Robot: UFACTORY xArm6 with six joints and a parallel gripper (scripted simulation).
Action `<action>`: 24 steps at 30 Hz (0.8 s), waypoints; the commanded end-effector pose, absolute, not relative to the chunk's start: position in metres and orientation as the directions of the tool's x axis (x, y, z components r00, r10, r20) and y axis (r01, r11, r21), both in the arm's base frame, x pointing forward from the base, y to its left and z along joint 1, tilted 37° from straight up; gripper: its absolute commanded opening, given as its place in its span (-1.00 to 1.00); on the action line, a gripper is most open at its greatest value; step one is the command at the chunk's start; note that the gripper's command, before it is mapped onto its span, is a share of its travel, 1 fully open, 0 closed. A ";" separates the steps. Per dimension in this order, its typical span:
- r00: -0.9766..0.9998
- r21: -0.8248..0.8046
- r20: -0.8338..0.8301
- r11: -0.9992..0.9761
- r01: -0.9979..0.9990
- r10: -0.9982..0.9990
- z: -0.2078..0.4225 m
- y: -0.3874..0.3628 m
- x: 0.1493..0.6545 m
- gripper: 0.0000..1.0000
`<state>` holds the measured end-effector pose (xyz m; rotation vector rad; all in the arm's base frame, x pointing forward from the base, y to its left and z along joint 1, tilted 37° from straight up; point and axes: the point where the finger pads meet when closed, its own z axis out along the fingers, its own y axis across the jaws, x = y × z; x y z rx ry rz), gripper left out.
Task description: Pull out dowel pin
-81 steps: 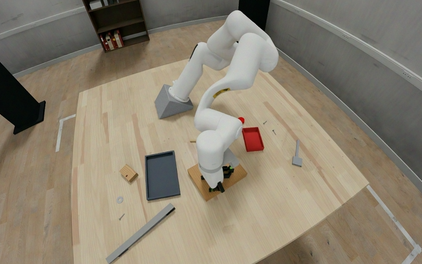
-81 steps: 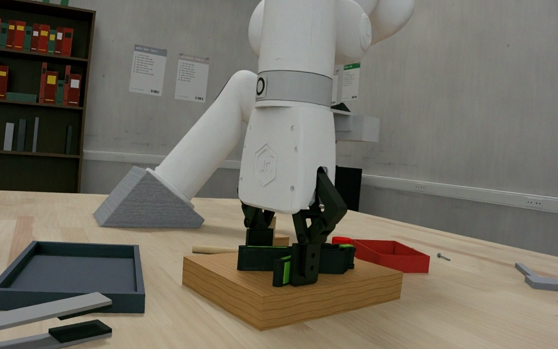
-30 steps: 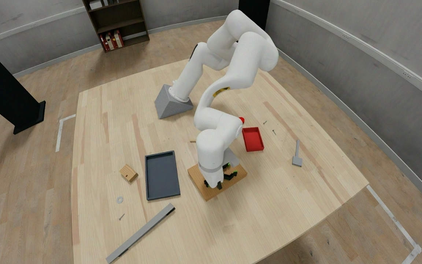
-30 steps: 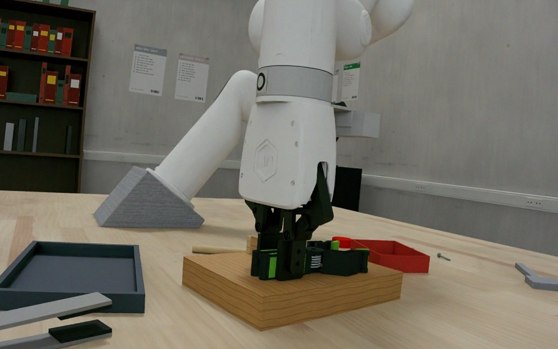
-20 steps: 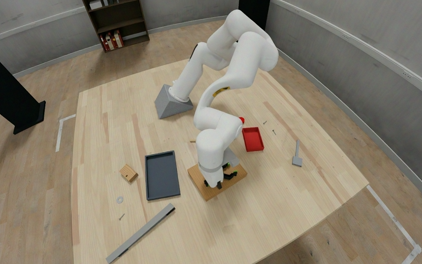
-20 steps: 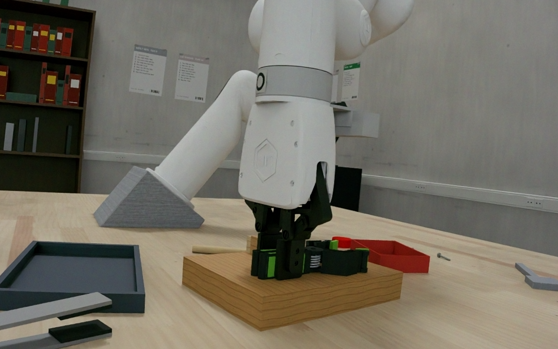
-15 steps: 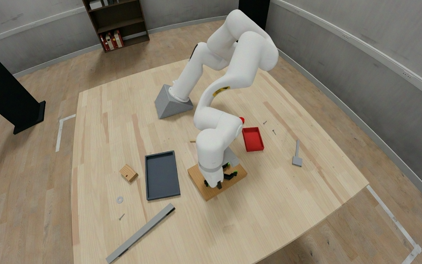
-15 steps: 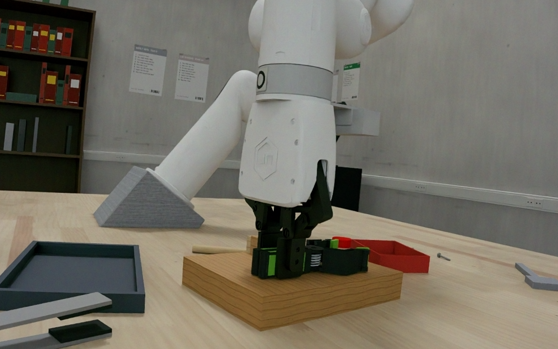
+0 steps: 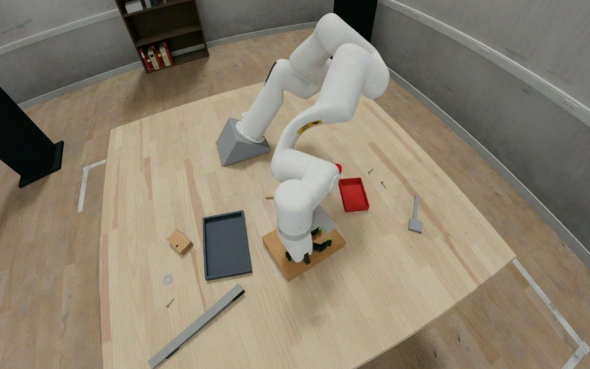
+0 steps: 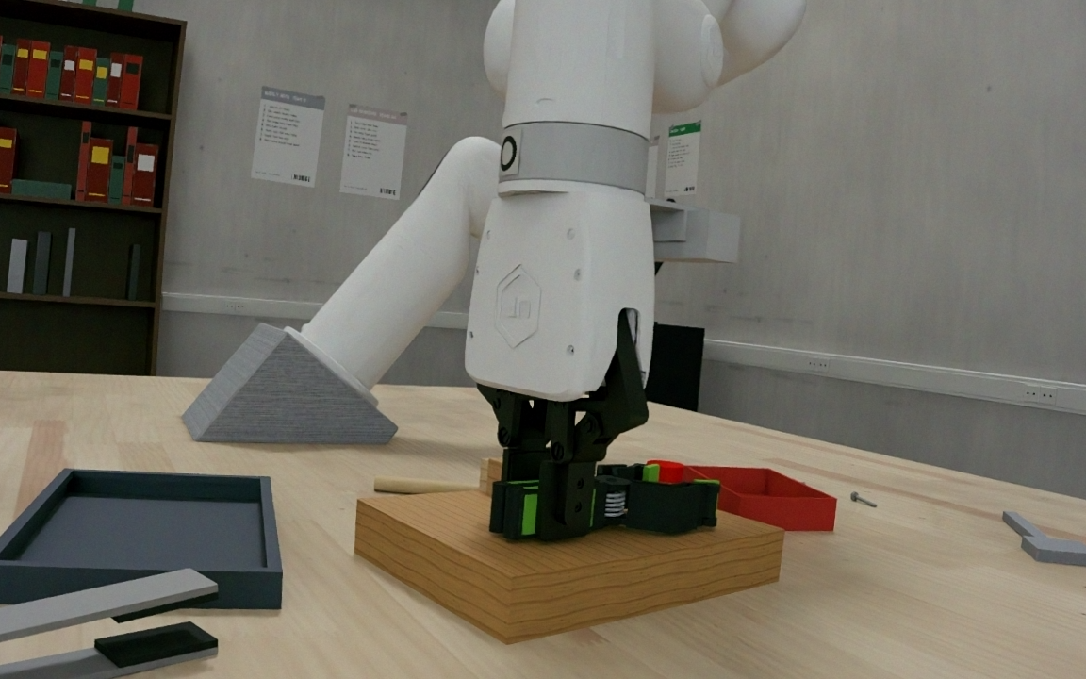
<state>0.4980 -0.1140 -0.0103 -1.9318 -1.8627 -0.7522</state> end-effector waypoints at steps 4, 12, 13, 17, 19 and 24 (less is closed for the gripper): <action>-0.008 0.113 0.593 -0.074 0.991 0.805 -0.009 -0.116 0.499 -0.47; -0.008 0.113 0.593 -0.074 0.991 0.805 -0.007 -0.117 0.499 -0.47; -0.008 0.113 0.593 -0.074 0.991 0.805 -0.007 -0.117 0.499 -0.47; -0.008 0.113 0.593 -0.074 0.991 0.805 -0.004 -0.119 0.499 -0.47; -0.008 0.113 0.593 -0.074 0.991 0.805 -0.004 -0.119 0.499 -0.47; -0.008 0.113 0.593 -0.074 0.991 0.805 0.001 -0.123 0.498 -0.47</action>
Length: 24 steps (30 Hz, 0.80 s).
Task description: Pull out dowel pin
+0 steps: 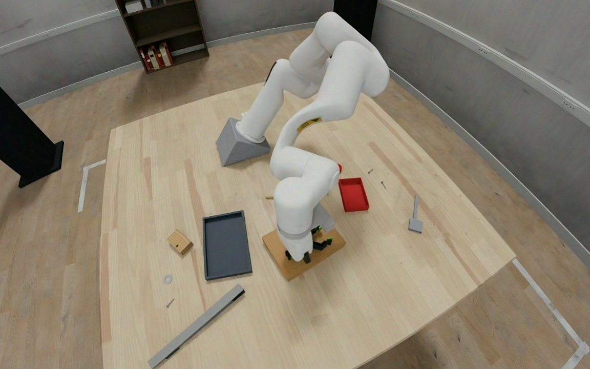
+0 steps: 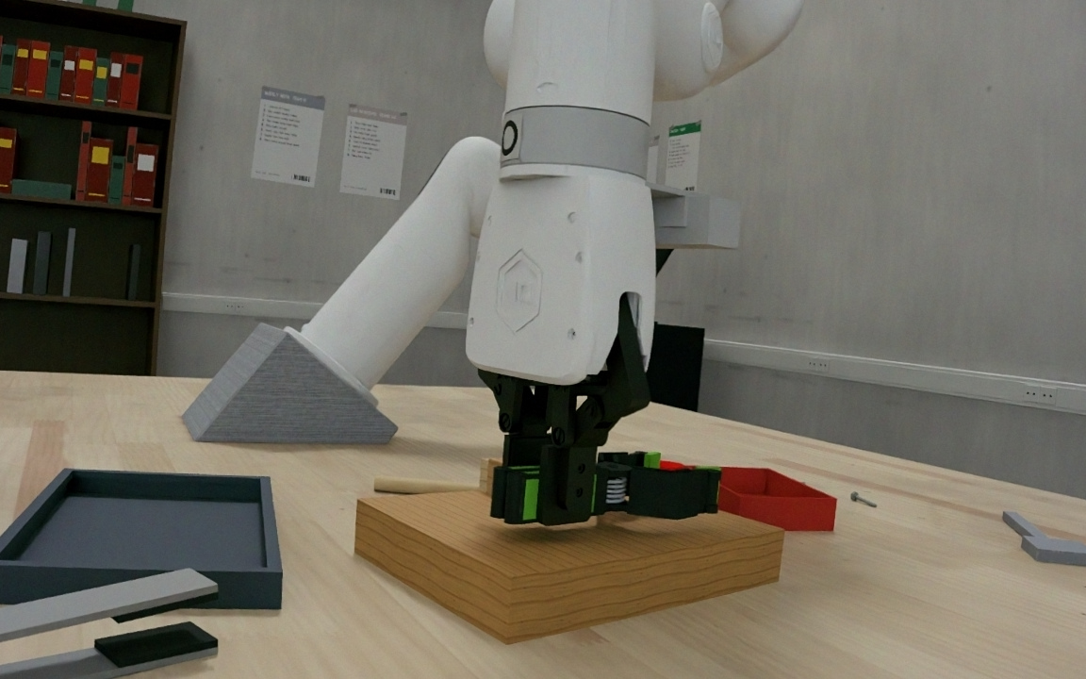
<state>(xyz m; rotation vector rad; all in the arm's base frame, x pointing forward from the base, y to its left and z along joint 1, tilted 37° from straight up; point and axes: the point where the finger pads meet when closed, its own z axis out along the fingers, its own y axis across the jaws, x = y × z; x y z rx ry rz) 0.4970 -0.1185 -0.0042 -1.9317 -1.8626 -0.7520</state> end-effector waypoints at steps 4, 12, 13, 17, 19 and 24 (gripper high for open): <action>-0.008 0.113 0.593 -0.074 0.991 0.805 0.006 -0.126 0.497 -0.47; -0.008 0.113 0.593 -0.074 0.991 0.805 0.015 -0.133 0.495 -0.47; -0.008 0.113 0.593 -0.074 0.991 0.805 0.016 -0.134 0.495 -0.47; -0.008 0.113 0.593 -0.074 0.991 0.805 0.022 -0.138 0.494 -0.47; -0.008 0.113 0.593 -0.074 0.991 0.806 0.025 -0.140 0.494 -0.47; -0.008 0.113 0.592 -0.074 0.991 0.806 0.031 -0.145 0.493 -0.47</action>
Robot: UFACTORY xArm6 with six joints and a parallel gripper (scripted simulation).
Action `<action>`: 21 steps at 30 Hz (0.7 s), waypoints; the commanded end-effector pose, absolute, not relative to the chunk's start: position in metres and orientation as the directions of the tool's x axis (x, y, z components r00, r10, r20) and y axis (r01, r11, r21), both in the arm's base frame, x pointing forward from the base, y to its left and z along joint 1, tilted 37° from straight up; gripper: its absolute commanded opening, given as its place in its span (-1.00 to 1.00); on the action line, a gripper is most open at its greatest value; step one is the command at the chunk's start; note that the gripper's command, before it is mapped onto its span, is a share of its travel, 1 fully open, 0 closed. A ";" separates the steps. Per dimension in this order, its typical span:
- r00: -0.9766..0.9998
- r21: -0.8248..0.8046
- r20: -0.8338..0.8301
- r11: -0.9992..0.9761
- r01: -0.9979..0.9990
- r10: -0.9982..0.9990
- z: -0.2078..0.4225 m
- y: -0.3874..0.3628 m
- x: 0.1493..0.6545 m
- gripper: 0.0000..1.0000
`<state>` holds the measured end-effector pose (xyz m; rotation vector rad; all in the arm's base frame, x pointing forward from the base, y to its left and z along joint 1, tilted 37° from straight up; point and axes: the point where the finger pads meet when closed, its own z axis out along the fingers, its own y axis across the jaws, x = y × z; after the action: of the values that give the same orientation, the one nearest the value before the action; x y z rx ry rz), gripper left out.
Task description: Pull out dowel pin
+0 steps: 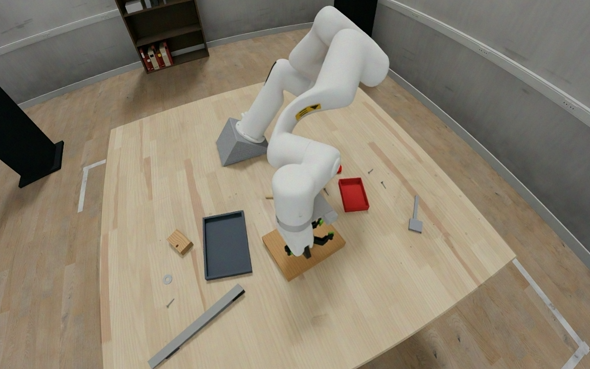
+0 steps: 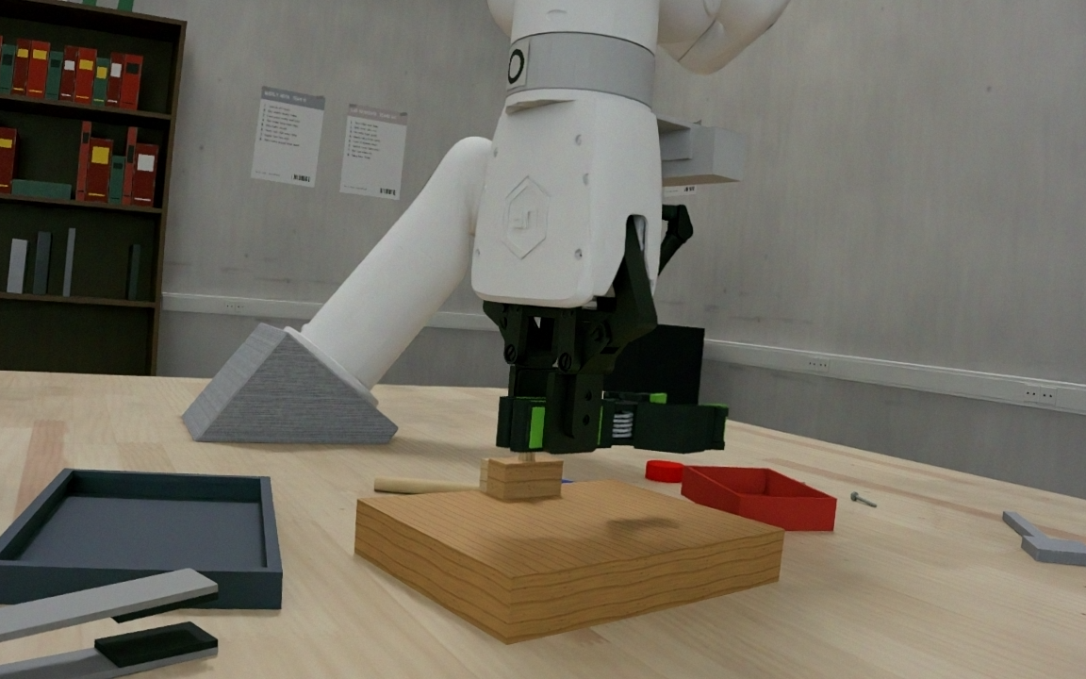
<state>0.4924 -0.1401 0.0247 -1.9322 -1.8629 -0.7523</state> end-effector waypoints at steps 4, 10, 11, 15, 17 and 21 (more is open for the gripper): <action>-0.008 0.113 0.592 -0.074 0.991 0.806 0.034 -0.147 0.492 -0.47; -0.008 0.113 0.592 -0.074 0.991 0.806 0.037 -0.149 0.492 -0.47; -0.008 0.113 0.592 -0.074 0.991 0.806 0.037 -0.150 0.492 -0.47; -0.008 0.113 0.592 -0.074 0.991 0.806 0.039 -0.151 0.491 -0.47; -0.008 0.113 0.592 -0.074 0.991 0.806 0.039 -0.151 0.491 -0.47; -0.008 0.113 0.592 -0.074 0.991 0.806 0.039 -0.151 0.491 -0.47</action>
<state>0.4903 -0.1492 0.0372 -1.9319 -1.8628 -0.7522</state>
